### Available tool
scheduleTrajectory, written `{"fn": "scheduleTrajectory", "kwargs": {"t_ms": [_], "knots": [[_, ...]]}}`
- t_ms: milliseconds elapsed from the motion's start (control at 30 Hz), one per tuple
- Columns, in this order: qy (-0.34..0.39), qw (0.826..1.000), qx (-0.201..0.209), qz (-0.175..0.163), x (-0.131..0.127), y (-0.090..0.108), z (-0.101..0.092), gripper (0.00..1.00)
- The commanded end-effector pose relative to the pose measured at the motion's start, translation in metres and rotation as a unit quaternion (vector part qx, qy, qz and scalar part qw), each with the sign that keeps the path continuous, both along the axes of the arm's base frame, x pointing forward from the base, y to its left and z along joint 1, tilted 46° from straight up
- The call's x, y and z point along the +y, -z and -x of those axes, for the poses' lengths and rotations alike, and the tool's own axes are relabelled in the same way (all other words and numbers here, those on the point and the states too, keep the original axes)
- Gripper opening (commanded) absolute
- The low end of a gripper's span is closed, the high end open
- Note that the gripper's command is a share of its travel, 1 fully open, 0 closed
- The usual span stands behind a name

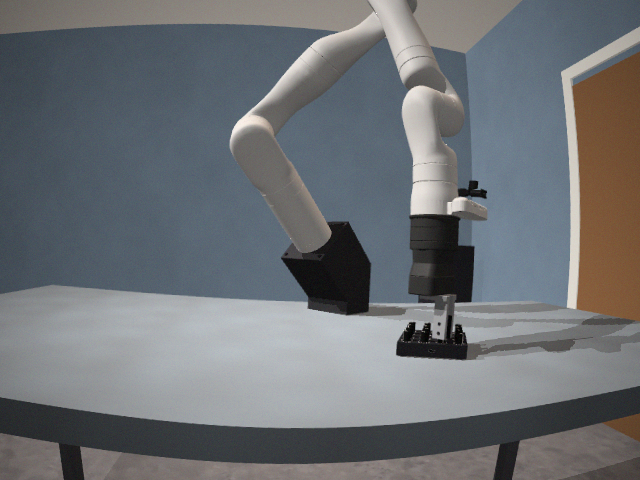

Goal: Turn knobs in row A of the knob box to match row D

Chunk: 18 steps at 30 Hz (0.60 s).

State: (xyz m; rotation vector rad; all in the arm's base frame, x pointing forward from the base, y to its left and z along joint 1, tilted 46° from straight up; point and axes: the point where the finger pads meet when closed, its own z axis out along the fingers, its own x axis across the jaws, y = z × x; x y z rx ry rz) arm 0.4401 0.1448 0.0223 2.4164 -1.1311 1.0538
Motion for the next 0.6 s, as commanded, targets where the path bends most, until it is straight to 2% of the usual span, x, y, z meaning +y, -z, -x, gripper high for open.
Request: {"fn": "scheduleTrajectory", "kwargs": {"t_ms": [0, 567], "knots": [[-0.005, 1.0, 0.004, 0.001, 0.0007, -0.0004, 0.0, 0.3], [-0.055, 0.997, 0.041, 0.038, 0.0007, -0.0004, 0.0, 0.3]]}}
